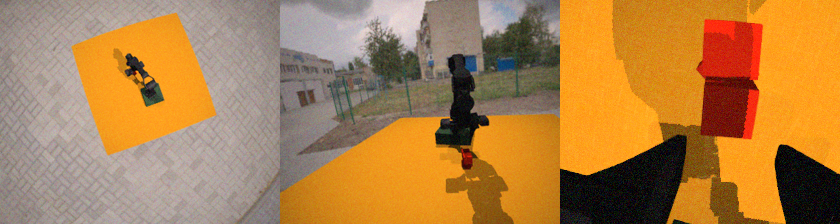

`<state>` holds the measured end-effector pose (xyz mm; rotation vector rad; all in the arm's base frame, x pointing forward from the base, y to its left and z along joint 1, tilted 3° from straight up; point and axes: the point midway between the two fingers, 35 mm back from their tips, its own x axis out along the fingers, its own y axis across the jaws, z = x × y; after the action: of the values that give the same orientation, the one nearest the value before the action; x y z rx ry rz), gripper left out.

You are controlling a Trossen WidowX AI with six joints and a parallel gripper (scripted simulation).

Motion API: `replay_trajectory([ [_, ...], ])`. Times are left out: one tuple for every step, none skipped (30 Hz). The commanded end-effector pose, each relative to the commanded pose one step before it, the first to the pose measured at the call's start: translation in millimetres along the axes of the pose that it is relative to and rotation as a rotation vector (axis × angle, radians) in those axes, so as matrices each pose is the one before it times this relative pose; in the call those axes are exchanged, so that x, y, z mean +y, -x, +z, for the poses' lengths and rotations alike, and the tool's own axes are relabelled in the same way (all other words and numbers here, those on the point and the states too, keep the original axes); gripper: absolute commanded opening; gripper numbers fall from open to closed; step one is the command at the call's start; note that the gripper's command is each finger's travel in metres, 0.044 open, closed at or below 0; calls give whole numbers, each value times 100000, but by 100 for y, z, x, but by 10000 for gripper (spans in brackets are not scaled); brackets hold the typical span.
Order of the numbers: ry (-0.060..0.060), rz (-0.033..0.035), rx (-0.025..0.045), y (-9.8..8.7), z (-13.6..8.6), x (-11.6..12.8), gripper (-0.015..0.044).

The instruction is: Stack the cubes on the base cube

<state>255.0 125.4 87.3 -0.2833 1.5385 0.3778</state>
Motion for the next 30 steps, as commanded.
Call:
replay_trajectory([
  [551, 21, -1450, 806, 144, 20, 205],
  [0, -1, 0, 96, 0, 0, 205],
  [0, -1, 0, 96, 0, 0, 205],
  [0, 0, 0, 0, 0, 0, 205],
  [0, 0, 0, 0, 0, 0, 205],
  [0, 0, 0, 0, 0, 0, 205],
  [0, 0, 0, 0, 0, 0, 205],
  [0, 0, 0, 0, 0, 0, 205],
  [0, 0, 0, 0, 0, 0, 205],
  [0, 0, 0, 0, 0, 0, 205],
  [0, 0, 0, 0, 0, 0, 205],
  [-65, -3, 107, 38, -7, -2, 231],
  [-140, -6, 230, 91, -14, -4, 258],
  [-136, -6, 224, 102, -14, -4, 284],
  [-126, -6, 207, 122, -14, -4, 310],
  [-37, -2, 61, 70, -4, -1, 336],
  [-10, -1, 16, 55, -1, 0, 362],
  [-3, 0, 5, 56, -1, 0, 389],
  [-1, 0, 2, 60, 0, 0, 400],
  [0, 0, 1, 63, 0, 0, 400],
  [0, 0, 0, 63, 0, 0, 400],
  [0, 0, 0, 63, 0, 0, 400],
  [0, 0, 0, 61, 0, 0, 400],
  [0, 0, 0, 54, 0, 0, 400],
  [0, 0, 0, 30, 0, 0, 400],
  [0, 0, 0, 0, 0, 0, 400],
  [0, 0, 0, 0, 0, 0, 400],
  [0, 0, 0, 0, 0, 0, 400],
  [0, 0, 0, 0, 0, 0, 400],
  [0, 0, 0, 0, 0, 0, 400],
])
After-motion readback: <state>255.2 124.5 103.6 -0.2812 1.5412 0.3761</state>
